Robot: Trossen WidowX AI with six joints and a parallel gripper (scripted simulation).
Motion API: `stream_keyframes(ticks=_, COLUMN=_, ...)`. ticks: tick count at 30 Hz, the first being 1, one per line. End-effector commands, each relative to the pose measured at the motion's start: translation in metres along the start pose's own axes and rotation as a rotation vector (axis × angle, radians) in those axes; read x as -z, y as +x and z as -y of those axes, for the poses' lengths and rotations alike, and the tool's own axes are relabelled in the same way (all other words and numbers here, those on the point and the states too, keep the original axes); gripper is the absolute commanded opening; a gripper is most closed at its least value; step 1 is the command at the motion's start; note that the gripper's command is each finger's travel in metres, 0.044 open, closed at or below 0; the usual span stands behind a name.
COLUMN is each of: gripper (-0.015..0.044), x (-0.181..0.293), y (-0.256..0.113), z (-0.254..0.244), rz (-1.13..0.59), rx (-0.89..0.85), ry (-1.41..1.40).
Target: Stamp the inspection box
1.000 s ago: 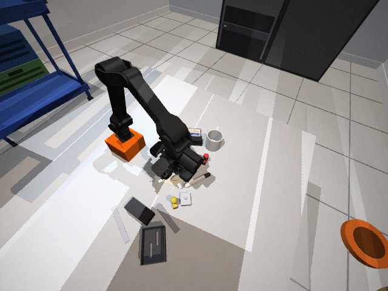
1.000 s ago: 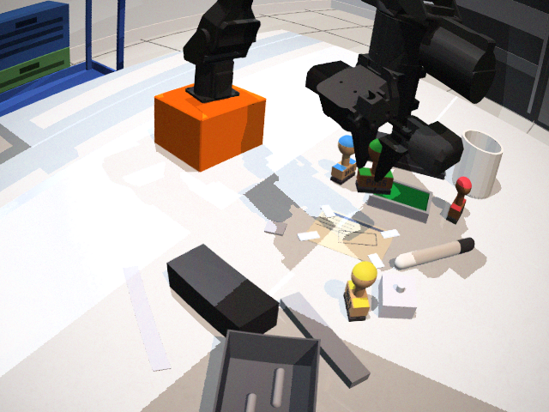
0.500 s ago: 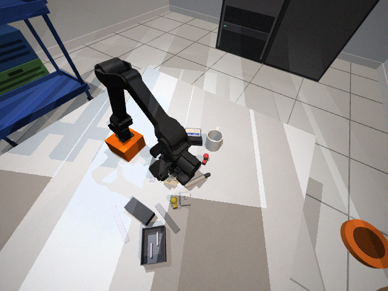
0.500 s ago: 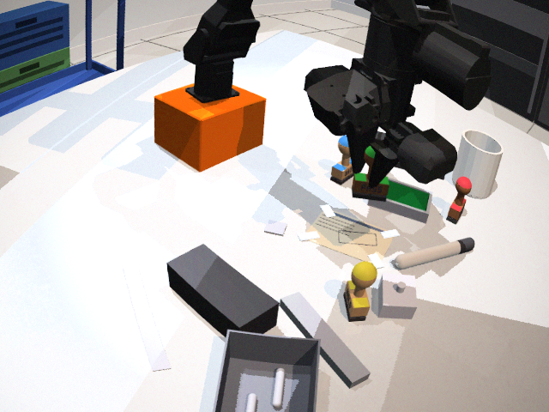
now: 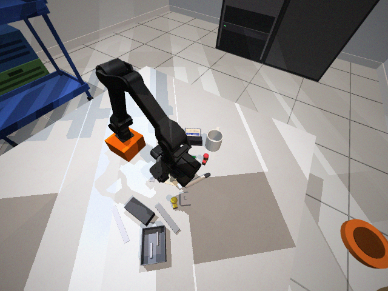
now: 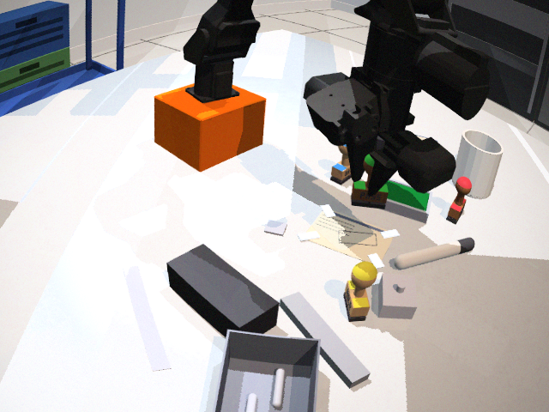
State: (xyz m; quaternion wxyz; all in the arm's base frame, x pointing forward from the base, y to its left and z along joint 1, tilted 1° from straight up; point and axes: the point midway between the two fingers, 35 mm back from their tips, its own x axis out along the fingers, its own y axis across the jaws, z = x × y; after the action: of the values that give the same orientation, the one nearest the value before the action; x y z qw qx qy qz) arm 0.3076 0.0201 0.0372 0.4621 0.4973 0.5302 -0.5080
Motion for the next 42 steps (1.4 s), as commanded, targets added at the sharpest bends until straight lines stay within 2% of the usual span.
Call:
stream_keyframes(ticks=1, gripper=0.0, x=0.0, y=0.004, z=0.001, rz=-0.003, rx=0.006, ry=0.004)
stream_keyframes(ticks=42, gripper=0.0, x=-0.001, y=0.031, z=-0.002, rz=0.0, rx=0.004, ry=0.001)
